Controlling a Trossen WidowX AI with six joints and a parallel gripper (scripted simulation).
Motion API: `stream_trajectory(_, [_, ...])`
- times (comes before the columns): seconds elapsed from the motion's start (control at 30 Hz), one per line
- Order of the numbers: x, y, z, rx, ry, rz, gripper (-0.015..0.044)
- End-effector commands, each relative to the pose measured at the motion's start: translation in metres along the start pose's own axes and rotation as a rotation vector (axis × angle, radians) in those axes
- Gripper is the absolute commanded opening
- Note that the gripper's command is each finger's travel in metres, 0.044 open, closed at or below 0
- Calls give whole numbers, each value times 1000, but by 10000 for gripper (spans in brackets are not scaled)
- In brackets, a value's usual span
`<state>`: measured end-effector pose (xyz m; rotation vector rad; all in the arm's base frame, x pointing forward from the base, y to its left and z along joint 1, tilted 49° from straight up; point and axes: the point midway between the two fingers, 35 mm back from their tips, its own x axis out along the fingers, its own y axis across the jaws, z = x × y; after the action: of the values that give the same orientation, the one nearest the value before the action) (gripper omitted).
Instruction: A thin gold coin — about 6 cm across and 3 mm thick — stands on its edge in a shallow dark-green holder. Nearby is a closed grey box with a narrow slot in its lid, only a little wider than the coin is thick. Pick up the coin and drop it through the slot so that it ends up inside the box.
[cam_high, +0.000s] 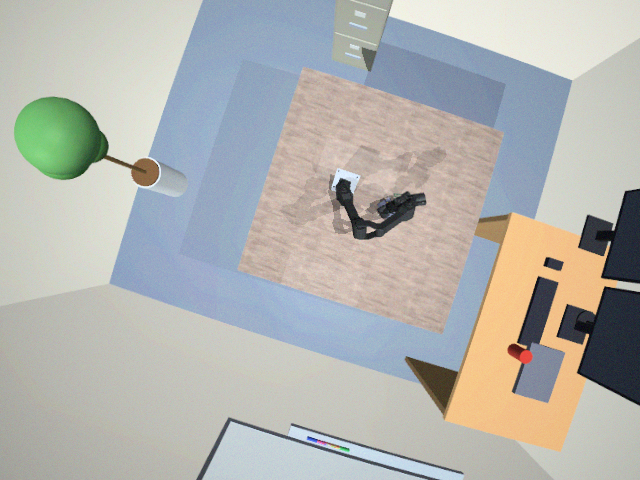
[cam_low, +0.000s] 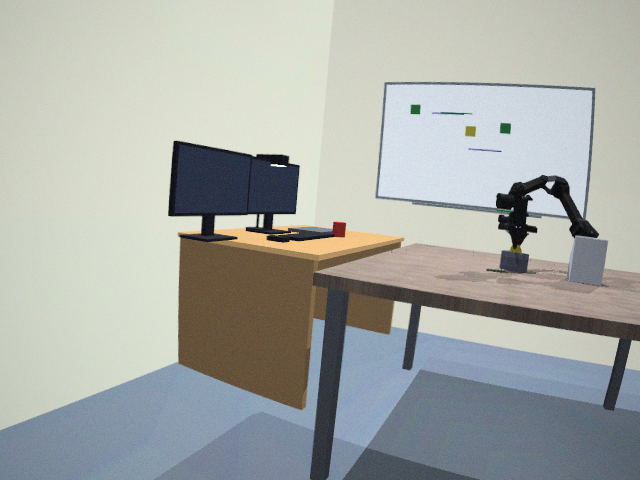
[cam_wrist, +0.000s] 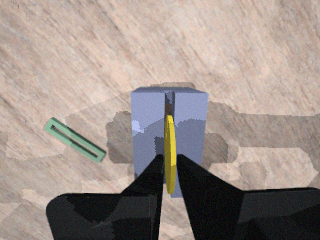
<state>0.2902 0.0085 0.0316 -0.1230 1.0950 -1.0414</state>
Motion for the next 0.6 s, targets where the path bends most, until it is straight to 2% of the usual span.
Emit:
stream_trajectory(0.0, [0,0,0,0,0,0,131])
stream_trajectory(0.07, [0,0,0,0,0,0,161])
stream_trajectory(0.33, [0,0,0,0,0,0,161])
stream_trajectory(0.57, [-18,0,-1,-1,0,0,344])
